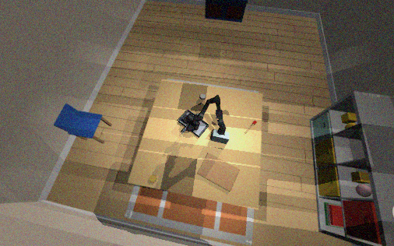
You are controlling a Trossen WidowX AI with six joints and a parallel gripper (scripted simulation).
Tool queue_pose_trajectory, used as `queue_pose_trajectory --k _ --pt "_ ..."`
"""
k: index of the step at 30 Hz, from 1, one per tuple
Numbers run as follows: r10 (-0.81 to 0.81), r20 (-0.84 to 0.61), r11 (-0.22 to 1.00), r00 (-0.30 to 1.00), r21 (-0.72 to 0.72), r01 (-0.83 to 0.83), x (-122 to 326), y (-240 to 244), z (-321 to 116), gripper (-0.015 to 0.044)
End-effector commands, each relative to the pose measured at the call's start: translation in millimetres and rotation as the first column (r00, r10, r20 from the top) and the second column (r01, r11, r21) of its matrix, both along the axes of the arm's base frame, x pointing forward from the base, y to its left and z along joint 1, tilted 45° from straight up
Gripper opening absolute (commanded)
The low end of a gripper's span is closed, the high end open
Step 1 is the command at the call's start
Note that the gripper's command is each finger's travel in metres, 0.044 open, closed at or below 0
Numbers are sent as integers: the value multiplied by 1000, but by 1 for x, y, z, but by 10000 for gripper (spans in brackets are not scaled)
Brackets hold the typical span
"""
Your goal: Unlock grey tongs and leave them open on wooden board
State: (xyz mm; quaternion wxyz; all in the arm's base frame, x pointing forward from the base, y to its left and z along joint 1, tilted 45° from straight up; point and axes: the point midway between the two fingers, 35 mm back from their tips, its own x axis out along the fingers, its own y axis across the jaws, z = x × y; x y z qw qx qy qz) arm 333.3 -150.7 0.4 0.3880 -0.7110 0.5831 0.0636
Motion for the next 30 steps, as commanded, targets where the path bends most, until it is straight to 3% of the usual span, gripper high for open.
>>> queue_pose_trajectory --k 1,18,25,30 --pt "-2 1 1000 1000 0 2 0 0 0 155" --pt "-2 1 1000 1000 0 2 0 0 0 41" --pt "-2 1 1000 1000 3 2 2 5 4 -143" --pt "2 -1 1000 1000 8 -2 12 37 37 -150"
